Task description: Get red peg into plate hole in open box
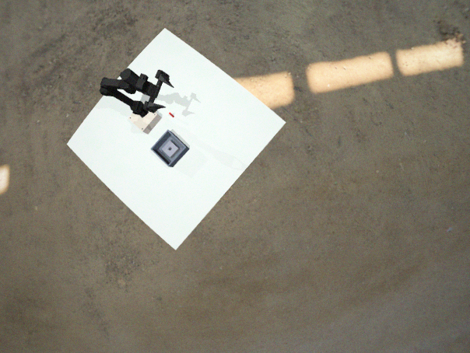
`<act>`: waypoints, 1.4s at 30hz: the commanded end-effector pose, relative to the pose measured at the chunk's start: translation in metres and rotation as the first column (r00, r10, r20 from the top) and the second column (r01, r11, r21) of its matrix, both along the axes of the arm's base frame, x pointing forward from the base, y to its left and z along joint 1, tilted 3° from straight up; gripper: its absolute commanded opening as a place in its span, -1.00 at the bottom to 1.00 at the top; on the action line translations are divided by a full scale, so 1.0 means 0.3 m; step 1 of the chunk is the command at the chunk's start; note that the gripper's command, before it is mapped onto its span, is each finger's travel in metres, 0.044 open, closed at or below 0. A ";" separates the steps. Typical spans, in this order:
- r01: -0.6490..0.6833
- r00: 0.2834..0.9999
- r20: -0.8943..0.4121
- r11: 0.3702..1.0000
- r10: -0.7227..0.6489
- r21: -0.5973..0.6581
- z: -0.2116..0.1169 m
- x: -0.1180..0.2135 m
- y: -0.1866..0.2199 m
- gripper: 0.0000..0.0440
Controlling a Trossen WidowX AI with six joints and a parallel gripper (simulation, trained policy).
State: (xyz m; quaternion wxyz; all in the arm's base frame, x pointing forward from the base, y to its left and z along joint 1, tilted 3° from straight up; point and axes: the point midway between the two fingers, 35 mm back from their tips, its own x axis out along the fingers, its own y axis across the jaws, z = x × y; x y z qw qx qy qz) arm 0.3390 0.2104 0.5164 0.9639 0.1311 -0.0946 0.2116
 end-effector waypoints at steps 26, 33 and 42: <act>0.073 0.525 -0.832 0.984 -0.179 -0.165 -0.858 -0.136 -0.180 1.00; 0.096 0.305 -0.927 0.975 -0.221 -0.200 -1.017 -0.257 -0.196 1.00; 0.153 0.005 -0.957 0.946 -0.288 -0.284 -1.187 -0.429 -0.229 1.00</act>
